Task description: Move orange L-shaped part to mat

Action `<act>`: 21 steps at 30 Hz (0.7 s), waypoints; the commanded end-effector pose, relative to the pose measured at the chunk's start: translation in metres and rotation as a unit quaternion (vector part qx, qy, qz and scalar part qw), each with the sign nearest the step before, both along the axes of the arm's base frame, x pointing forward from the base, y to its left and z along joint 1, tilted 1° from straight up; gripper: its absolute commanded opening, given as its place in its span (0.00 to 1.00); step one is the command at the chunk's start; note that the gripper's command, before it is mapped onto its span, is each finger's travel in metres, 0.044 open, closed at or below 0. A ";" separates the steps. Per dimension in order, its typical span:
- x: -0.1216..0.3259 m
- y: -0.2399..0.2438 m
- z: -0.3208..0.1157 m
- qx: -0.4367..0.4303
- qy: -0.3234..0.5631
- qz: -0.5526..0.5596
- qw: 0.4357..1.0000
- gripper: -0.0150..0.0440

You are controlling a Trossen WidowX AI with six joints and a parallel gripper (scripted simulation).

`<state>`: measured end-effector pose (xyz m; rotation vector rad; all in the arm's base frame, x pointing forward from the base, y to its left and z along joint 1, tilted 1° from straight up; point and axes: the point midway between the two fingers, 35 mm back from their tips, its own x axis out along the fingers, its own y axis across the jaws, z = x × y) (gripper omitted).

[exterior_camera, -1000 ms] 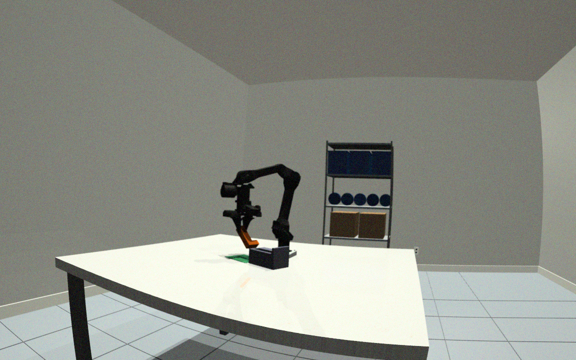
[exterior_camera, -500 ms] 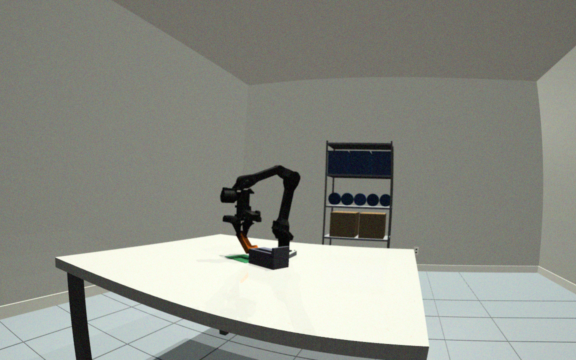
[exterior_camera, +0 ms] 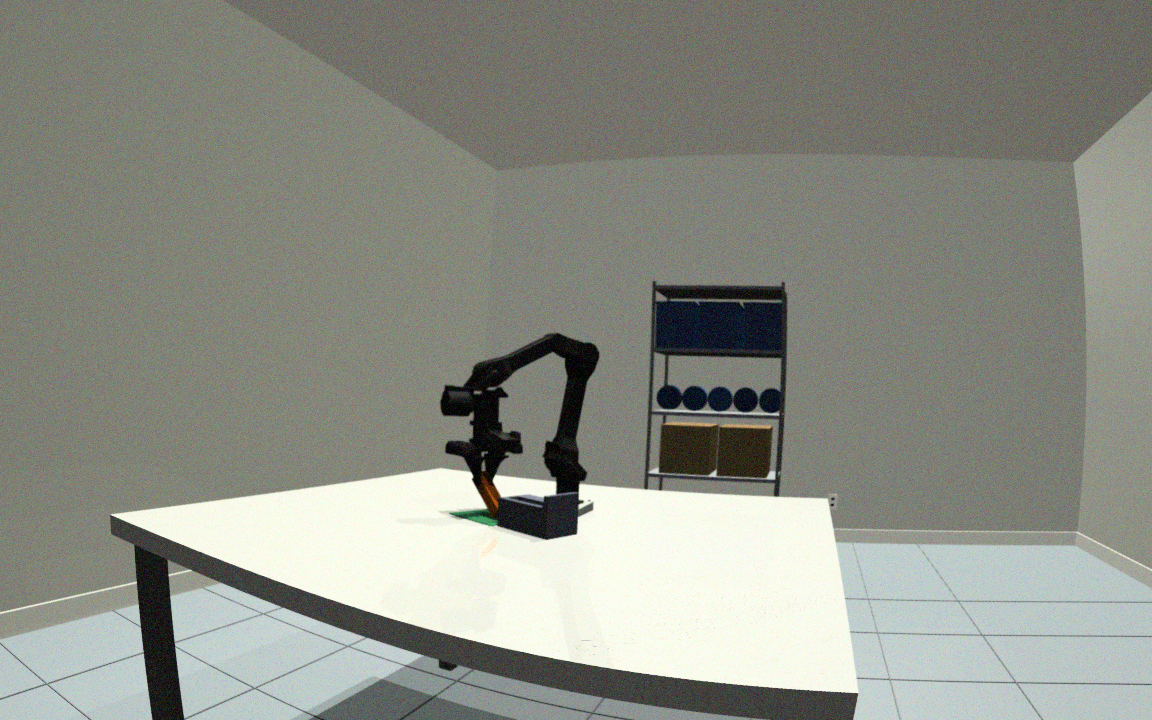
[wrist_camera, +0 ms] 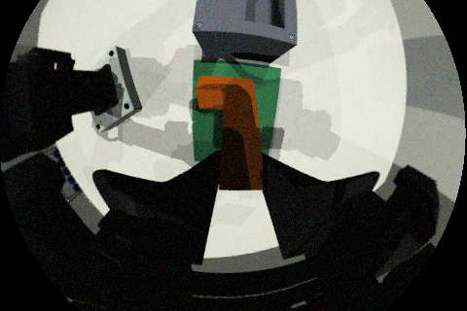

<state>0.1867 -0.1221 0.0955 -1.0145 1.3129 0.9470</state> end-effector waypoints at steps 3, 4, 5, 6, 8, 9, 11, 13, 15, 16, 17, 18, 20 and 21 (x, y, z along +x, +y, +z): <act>0.000 0.000 -0.003 0.001 0.001 0.002 1.000 0.25; 0.000 0.000 -0.003 0.001 0.001 0.002 1.000 0.25; 0.000 0.000 -0.003 0.001 0.001 0.002 1.000 0.25; 0.000 0.000 -0.003 0.001 0.001 0.002 1.000 0.25; 0.000 0.000 -0.003 0.001 0.001 0.002 1.000 0.25; 0.000 0.000 -0.003 0.001 0.001 0.002 1.000 0.25; 0.000 0.000 -0.003 0.001 0.001 0.002 1.000 0.25; 0.000 0.000 -0.003 0.001 0.001 0.002 1.000 0.25; 0.000 0.000 -0.003 0.001 0.001 0.000 1.000 0.30; 0.000 0.000 -0.003 0.001 0.001 0.000 1.000 0.34; 0.000 0.000 -0.003 0.001 0.001 0.000 1.000 0.39; 0.000 0.000 -0.003 0.001 0.001 0.000 1.000 0.43; 0.000 0.000 -0.003 0.001 0.001 0.000 1.000 0.52; 0.000 0.000 -0.003 0.001 0.001 0.000 1.000 0.57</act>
